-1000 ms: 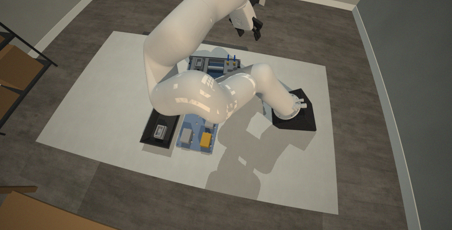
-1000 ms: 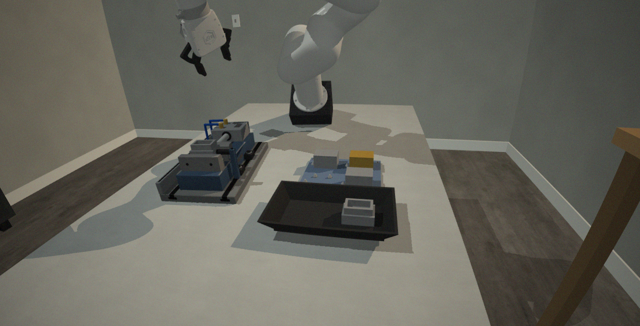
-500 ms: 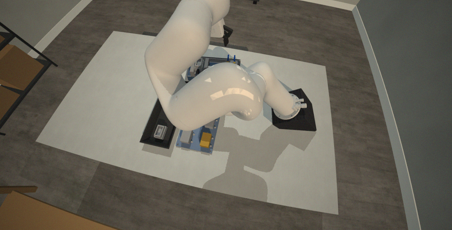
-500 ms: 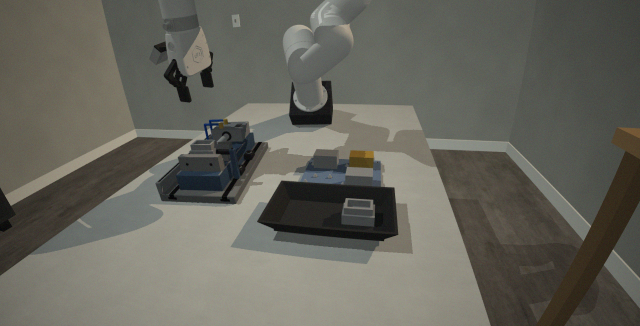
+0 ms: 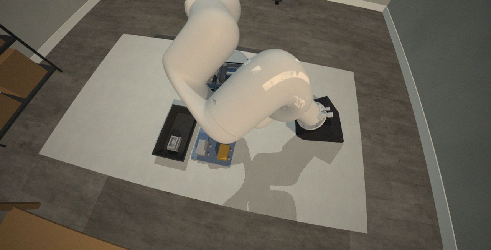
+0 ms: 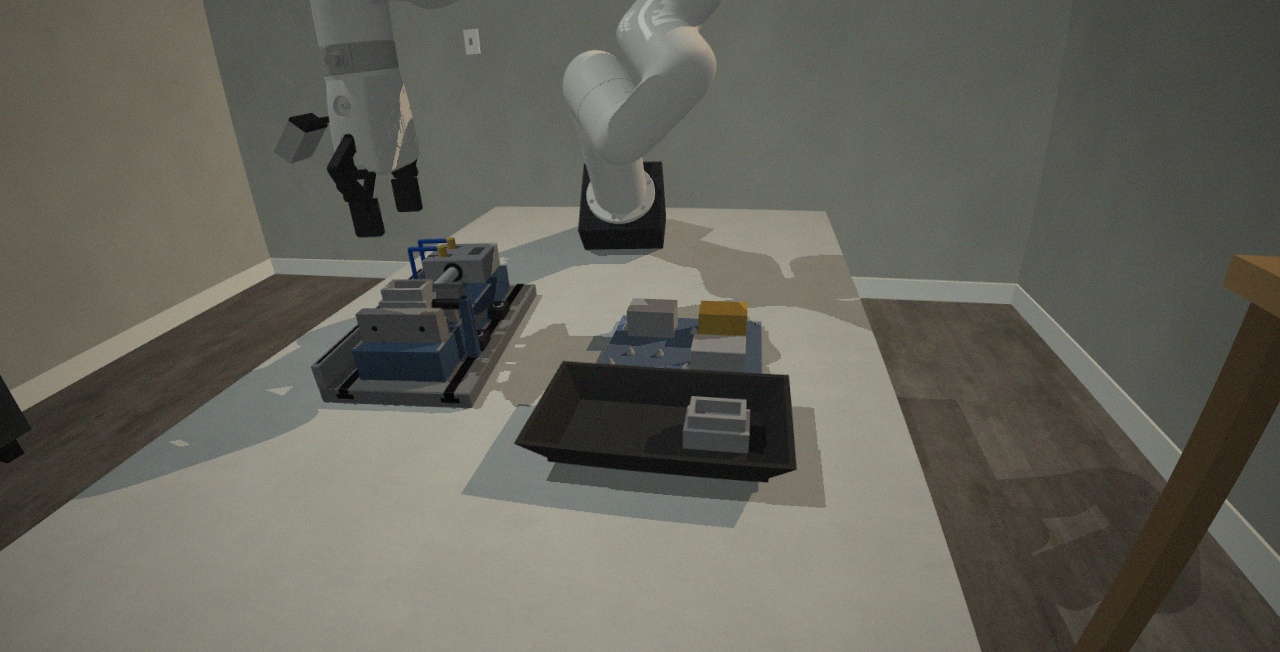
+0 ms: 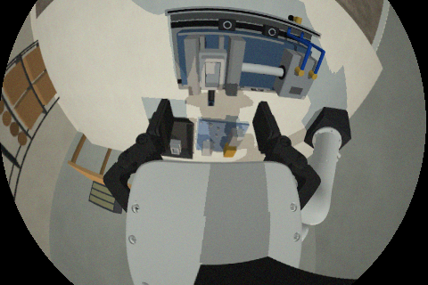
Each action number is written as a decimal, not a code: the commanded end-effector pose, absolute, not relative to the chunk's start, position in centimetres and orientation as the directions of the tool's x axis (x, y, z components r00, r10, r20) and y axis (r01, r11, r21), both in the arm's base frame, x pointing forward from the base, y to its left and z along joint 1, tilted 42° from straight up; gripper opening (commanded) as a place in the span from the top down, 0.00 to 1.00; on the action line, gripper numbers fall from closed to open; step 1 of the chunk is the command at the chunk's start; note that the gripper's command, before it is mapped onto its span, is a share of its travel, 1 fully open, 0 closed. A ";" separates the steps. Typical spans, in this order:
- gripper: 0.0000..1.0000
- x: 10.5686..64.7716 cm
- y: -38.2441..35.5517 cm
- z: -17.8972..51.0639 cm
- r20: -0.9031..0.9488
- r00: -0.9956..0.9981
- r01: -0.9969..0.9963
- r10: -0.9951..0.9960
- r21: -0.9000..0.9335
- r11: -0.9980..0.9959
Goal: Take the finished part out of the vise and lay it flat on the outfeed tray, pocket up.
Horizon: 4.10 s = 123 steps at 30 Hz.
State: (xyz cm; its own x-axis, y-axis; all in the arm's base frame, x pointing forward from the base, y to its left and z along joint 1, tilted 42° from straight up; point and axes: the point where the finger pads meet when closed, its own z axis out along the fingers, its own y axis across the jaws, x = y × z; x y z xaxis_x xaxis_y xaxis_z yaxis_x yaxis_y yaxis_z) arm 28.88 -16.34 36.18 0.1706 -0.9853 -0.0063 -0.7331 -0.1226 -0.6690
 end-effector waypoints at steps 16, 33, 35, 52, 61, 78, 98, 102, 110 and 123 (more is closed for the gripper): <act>1.00 29.0 -16.3 36.4 -0.003 0.172 -0.730 -0.985 -0.672 -0.126; 1.00 29.0 -16.3 36.4 -0.003 0.172 -0.730 -0.985 -0.672 -0.126; 1.00 29.0 -16.3 36.4 -0.003 0.172 -0.730 -0.985 -0.672 -0.126; 0.31 29.0 -16.3 36.4 -0.003 0.172 -0.730 -0.985 -0.672 -0.126; 0.31 29.0 -16.3 36.4 -0.003 0.172 -0.730 -0.985 -0.672 -0.126; 0.31 29.0 -16.3 36.4 -0.003 0.172 -0.730 -0.985 -0.672 -0.126; 0.31 29.5 -16.2 35.7 -0.001 0.170 -0.731 -0.985 -0.671 -0.125; 0.31 29.9 -16.1 35.3 -0.001 0.170 -0.731 -0.985 -0.671 -0.125; 0.31 30.6 -15.9 34.5 -0.001 0.170 -0.731 -0.985 -0.671 -0.125; 0.31 32.1 -15.6 32.8 -0.001 0.170 -0.731 -0.985 -0.671 -0.125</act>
State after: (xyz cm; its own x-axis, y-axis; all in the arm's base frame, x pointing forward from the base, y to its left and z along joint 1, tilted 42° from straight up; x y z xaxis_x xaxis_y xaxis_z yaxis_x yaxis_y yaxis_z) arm 31.88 -15.58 32.82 0.1709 -0.9853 -0.0040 -0.7323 -0.1243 -0.6695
